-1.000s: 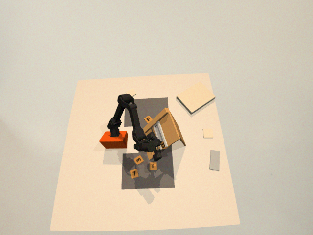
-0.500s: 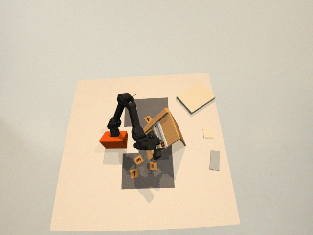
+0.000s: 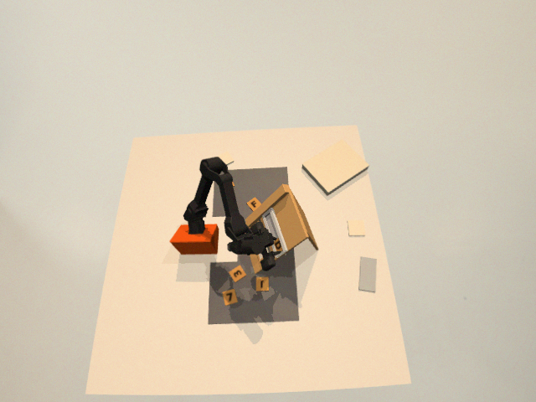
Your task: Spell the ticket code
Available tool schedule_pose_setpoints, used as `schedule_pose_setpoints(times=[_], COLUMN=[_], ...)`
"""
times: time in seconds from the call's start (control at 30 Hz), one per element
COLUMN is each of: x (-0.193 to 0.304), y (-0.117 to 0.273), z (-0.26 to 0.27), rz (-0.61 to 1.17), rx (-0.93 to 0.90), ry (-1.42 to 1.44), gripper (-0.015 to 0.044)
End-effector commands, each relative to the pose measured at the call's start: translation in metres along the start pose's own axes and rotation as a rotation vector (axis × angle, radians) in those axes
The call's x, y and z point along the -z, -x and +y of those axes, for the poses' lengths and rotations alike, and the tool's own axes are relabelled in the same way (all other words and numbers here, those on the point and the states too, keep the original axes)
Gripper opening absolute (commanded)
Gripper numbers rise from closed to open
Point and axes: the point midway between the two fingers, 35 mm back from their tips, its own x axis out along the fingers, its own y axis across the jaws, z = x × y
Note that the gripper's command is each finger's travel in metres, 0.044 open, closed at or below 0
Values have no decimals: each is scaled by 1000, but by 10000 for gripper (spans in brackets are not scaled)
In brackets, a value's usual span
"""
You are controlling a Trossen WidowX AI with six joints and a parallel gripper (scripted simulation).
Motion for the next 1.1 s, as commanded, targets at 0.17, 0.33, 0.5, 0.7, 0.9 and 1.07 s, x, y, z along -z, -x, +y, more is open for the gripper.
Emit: schedule_pose_setpoints(times=[0.17,0.33,0.5,0.7,0.9,1.07], x=[0,0,0,0,0,0], y=[0,0,0,0,0,0], z=[5,8,11,14,18,21], rz=[0,0,0,0,0,0], rx=[4,4,3,3,3,3], ry=[-1,-1,-1,-1,-1,-2], gripper=[0,0,0,0,0,0])
